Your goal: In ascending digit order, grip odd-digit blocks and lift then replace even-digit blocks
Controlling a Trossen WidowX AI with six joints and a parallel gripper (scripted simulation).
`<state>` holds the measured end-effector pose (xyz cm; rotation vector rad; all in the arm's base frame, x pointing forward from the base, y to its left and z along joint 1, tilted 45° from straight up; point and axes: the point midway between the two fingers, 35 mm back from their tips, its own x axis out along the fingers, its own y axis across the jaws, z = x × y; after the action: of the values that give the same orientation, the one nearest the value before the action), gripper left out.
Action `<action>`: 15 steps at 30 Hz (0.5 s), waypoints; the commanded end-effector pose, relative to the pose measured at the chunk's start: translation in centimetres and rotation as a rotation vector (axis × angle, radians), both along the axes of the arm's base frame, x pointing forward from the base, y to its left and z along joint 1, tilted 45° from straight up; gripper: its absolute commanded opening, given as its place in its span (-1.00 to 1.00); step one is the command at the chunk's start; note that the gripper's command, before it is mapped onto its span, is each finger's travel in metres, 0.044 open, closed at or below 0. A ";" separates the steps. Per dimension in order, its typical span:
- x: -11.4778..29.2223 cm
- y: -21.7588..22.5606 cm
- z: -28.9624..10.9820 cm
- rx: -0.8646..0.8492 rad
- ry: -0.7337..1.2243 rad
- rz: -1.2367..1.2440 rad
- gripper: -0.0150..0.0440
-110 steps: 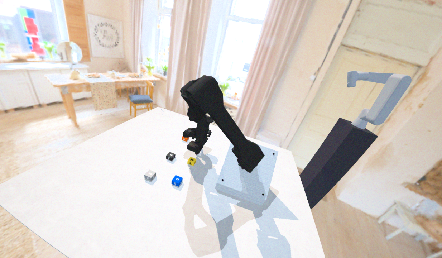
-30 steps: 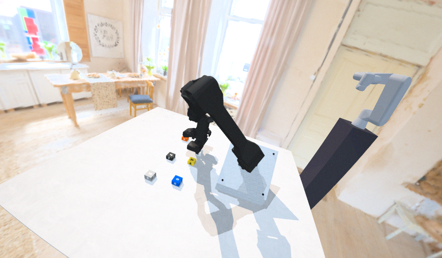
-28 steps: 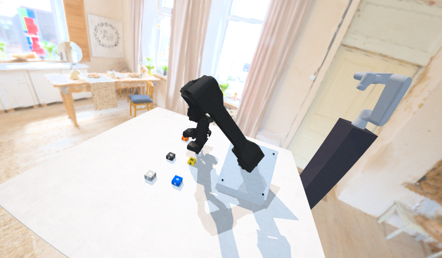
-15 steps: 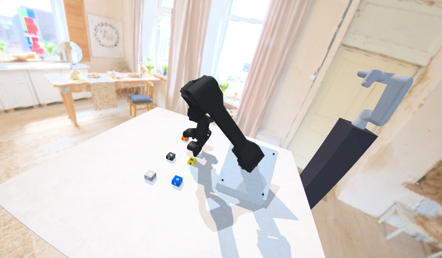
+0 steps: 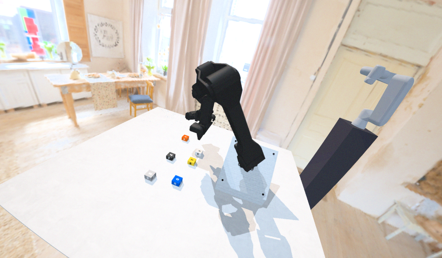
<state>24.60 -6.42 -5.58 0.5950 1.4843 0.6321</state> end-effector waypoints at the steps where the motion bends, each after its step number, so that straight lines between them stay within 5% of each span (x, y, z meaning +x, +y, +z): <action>1: 0.1 -1.3 1.7 -0.010 -0.015 0.007 0.06; 3: 0.1 -1.3 1.7 -0.010 -0.015 0.007 -0.08; 15: -0.1 1.8 4.9 -0.008 -0.014 0.007 -0.08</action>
<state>24.39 -6.39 -2.84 0.5890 1.4871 0.6303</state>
